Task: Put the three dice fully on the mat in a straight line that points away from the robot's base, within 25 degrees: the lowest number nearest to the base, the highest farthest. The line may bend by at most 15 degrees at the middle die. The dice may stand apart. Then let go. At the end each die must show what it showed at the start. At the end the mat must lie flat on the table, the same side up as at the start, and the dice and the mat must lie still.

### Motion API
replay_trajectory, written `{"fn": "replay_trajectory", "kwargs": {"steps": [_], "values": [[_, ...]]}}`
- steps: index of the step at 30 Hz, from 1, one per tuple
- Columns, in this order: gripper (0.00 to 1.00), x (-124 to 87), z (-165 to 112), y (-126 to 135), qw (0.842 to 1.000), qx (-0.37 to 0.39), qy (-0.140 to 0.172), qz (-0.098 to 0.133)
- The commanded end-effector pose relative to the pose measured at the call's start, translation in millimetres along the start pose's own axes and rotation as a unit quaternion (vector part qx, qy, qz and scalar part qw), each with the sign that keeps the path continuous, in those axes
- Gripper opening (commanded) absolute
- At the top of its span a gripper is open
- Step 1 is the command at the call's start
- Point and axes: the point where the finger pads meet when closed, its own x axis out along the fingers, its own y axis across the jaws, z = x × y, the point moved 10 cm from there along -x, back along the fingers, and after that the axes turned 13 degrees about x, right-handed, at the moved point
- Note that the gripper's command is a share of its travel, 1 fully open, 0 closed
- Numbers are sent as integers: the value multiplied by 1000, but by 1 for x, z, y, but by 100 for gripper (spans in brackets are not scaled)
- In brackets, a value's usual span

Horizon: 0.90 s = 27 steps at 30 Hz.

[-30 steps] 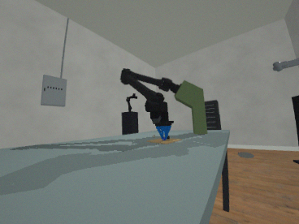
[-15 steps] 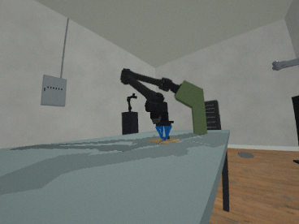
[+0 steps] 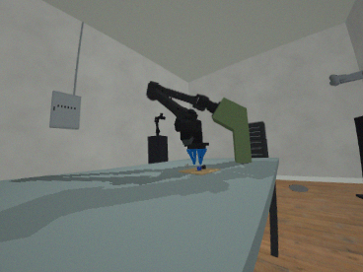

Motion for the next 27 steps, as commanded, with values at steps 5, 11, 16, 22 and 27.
{"fn": "replay_trajectory", "kwargs": {"steps": [5, 11, 16, 22, 27], "values": [[30, -54, 0, 8, 1000, -6, -12, 11], [30, -77, 0, 8, 1000, -5, -13, 10], [30, -75, -9, 15, 1000, -17, -3, 12], [100, -80, 2, 10, 1000, -5, -13, 12], [100, -79, 1, 11, 1000, -7, -13, 12]]}}
